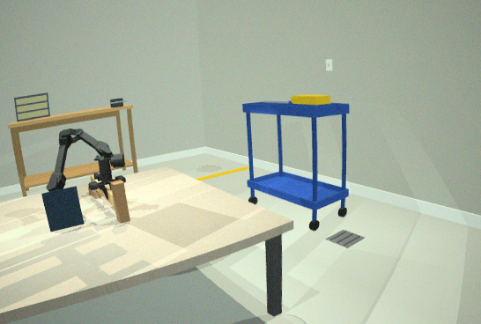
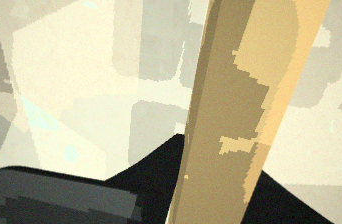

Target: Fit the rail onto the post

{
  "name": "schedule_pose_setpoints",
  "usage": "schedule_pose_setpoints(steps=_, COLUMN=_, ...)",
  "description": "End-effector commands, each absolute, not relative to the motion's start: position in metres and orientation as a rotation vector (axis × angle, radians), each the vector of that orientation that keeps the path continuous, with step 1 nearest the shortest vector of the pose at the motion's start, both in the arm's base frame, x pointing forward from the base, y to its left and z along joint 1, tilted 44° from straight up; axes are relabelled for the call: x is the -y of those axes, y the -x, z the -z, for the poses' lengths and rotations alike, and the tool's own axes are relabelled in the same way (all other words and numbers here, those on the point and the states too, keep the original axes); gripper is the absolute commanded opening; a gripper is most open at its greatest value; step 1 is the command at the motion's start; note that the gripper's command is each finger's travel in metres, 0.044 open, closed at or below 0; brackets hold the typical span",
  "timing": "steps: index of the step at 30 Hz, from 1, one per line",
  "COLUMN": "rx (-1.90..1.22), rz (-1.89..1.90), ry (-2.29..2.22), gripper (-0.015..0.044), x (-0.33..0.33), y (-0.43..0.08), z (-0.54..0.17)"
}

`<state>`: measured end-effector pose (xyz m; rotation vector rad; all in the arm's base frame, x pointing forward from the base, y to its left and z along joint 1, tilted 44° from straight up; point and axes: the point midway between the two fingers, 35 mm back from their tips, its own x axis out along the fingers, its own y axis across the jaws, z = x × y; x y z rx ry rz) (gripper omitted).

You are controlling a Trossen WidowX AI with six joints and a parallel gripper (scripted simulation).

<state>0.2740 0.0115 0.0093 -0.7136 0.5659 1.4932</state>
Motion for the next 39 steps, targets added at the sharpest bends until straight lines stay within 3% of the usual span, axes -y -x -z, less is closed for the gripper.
schedule_pose_setpoints(steps=1, rx=-0.562, rz=-1.486, ry=0.706, gripper=0.0, x=-0.0103, y=-0.2741, z=-0.0107)
schedule_pose_setpoints(steps=39, rx=-0.562, rz=-1.486, ry=0.706, gripper=0.0, x=-0.0088, y=-0.2738, z=-0.0058)
